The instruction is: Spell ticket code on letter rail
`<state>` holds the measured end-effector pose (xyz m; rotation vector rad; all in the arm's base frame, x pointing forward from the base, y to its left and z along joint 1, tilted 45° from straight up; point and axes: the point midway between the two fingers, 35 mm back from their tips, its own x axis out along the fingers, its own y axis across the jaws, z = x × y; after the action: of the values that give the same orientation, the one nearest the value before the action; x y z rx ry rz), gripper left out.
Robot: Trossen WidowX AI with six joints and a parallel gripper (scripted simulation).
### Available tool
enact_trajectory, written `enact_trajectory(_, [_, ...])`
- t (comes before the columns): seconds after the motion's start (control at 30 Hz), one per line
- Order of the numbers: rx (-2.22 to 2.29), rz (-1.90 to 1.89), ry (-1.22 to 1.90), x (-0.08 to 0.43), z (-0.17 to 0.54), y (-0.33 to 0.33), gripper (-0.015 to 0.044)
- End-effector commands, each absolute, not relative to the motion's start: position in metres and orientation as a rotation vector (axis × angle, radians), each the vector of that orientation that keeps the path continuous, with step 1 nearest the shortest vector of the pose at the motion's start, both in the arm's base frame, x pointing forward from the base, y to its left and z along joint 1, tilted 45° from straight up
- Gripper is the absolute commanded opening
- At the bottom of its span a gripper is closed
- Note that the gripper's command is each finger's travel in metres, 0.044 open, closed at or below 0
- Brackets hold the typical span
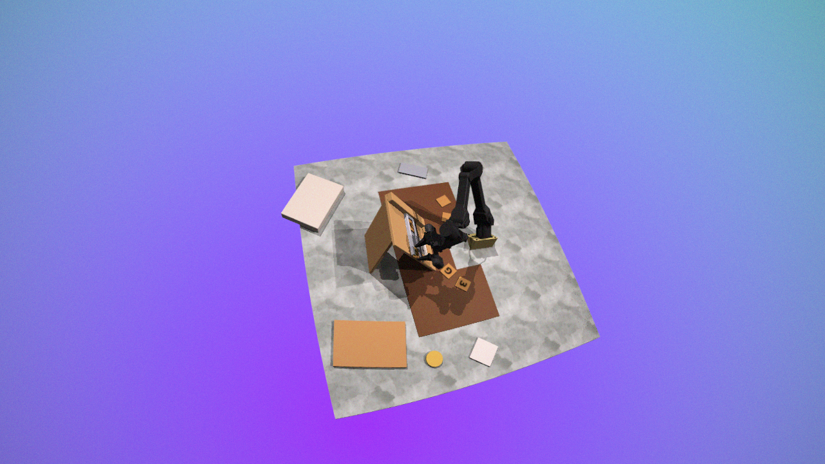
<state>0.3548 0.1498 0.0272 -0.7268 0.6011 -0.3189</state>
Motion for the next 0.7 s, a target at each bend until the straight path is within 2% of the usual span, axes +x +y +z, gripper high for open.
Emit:
enact_trajectory(0.0, [-0.726,-0.314,0.601,0.3549,0.0280,0.1491,0.0000])
enact_trajectory(0.67, [-0.727,-0.315,0.602,0.3543,0.0366,0.1406,0.0000])
